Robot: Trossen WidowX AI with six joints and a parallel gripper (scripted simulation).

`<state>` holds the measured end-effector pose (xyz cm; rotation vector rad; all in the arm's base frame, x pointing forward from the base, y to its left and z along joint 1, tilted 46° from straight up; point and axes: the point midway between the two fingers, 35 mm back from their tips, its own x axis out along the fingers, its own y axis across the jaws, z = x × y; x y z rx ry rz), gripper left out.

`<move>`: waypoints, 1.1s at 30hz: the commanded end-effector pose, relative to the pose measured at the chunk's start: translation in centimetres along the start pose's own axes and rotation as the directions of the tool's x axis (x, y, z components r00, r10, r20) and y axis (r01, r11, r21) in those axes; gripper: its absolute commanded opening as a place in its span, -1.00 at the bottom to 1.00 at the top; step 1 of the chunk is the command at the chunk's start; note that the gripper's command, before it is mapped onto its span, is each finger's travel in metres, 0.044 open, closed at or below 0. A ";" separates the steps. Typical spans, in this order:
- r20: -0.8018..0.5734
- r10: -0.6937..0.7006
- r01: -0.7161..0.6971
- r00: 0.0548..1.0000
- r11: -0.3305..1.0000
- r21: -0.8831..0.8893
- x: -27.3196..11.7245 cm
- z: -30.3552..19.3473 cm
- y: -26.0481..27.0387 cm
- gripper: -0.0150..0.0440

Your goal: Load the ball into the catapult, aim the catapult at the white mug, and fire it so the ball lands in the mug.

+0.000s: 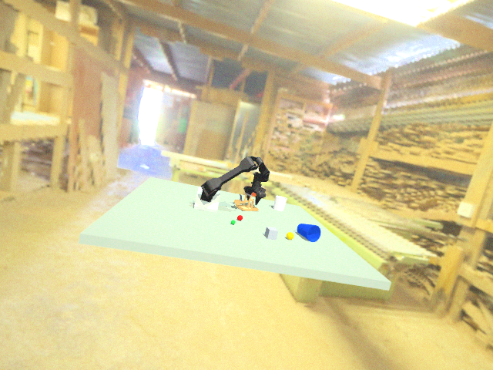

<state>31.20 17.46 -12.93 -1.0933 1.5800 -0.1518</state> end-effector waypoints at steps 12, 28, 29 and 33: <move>-0.003 -0.001 0.001 1.000 1.000 0.000 1.3 -0.1 0.0 0.73; -0.002 0.000 0.000 1.000 1.000 0.000 0.2 -0.1 0.0 -0.36; -0.002 0.001 -0.001 1.000 1.000 -0.001 -1.2 0.0 0.0 -0.45; -0.003 0.001 -0.001 1.000 1.000 -0.001 -3.7 -0.1 0.1 -0.49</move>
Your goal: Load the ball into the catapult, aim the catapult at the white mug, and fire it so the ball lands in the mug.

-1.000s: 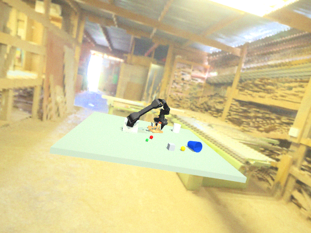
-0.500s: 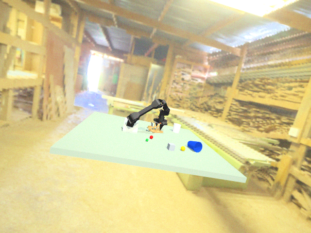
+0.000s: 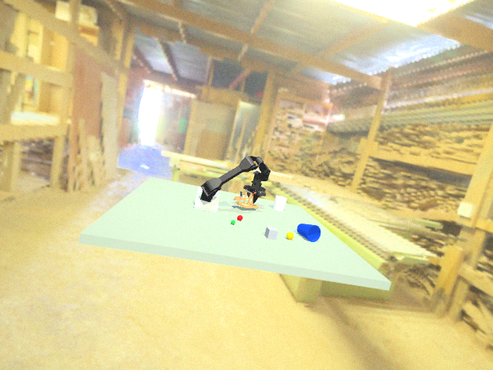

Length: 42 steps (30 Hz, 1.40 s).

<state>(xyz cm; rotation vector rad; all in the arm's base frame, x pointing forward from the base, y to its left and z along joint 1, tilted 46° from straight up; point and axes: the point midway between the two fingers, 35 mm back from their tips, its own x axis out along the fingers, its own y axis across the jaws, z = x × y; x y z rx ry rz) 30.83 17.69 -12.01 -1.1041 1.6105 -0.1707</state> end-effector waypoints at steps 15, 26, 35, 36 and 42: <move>0.033 0.003 -0.002 0.999 1.000 -0.002 -1.1 0.5 0.4 -0.49; 0.033 0.001 -0.001 0.999 1.000 -0.004 0.7 0.5 0.5 -0.49; 0.032 0.000 0.000 0.999 1.000 -0.005 2.2 0.5 0.5 -0.49; 0.026 0.005 -0.005 1.000 1.000 0.003 1.9 0.5 0.3 -0.49; 0.026 0.005 -0.005 1.000 1.000 0.003 1.9 0.5 0.3 -0.40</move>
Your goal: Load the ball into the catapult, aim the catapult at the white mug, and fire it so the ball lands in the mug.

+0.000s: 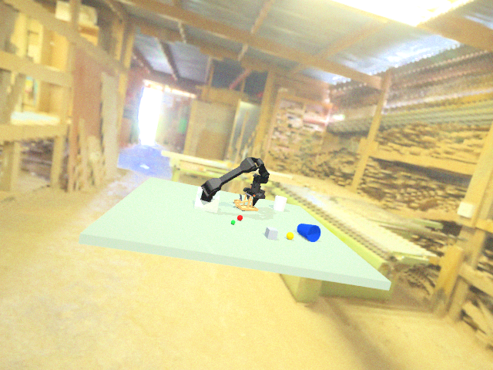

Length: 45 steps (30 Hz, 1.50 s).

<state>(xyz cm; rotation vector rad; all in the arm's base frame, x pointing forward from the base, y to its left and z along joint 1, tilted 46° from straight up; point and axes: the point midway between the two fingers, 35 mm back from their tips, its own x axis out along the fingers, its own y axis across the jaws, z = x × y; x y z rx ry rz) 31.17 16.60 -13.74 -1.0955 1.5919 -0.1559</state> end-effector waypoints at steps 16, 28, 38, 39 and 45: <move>0.003 0.001 -0.001 1.000 1.000 0.000 -2.2 0.3 0.1 1.00; 0.013 0.002 -0.001 1.000 1.000 -0.003 -8.7 0.3 0.2 1.00; 0.009 -0.004 0.004 1.000 1.000 -0.005 -5.7 -0.1 0.2 1.00; 0.009 -0.004 0.004 1.000 1.000 -0.005 -5.1 -0.2 0.1 1.00; 0.009 -0.004 0.004 1.000 1.000 -0.004 -4.8 -0.2 0.1 1.00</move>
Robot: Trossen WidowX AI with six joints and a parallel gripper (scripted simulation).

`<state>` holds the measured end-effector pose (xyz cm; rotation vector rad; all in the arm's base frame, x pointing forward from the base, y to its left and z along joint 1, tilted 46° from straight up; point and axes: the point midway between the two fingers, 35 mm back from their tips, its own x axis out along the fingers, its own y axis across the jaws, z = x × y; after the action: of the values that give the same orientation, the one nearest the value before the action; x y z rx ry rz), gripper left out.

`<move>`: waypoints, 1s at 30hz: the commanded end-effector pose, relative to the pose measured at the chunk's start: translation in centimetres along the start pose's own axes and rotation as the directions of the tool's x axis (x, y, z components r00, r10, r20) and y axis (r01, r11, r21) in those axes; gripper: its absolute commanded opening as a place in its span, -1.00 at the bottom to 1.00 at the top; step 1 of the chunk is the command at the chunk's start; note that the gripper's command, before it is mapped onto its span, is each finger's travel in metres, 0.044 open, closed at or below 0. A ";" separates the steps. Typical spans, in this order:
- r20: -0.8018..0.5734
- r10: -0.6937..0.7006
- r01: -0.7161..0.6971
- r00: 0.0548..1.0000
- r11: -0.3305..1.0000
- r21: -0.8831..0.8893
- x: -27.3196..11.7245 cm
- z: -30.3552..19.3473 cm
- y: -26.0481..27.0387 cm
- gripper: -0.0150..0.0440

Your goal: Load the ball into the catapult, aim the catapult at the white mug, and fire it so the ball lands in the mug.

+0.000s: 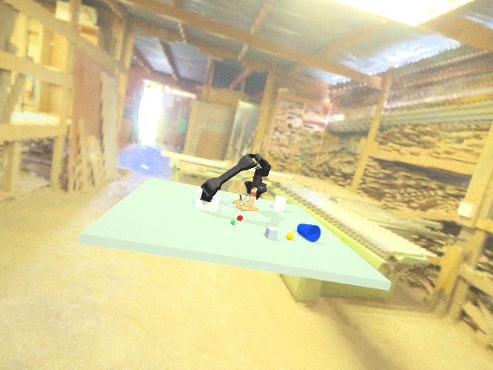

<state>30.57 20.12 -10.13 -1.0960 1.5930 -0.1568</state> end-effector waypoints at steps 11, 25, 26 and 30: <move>0.010 -0.004 0.004 1.000 1.000 -0.004 2.0 0.1 0.1 1.00; 0.010 -0.005 0.005 1.000 1.000 -0.004 4.3 0.1 0.0 1.00; 0.010 -0.005 0.005 1.000 1.000 -0.004 4.5 0.1 0.0 1.00; 0.010 -0.006 0.006 1.000 1.000 -0.004 5.1 0.1 0.0 1.00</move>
<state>31.10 17.14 -13.31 -1.0943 1.5802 -0.1512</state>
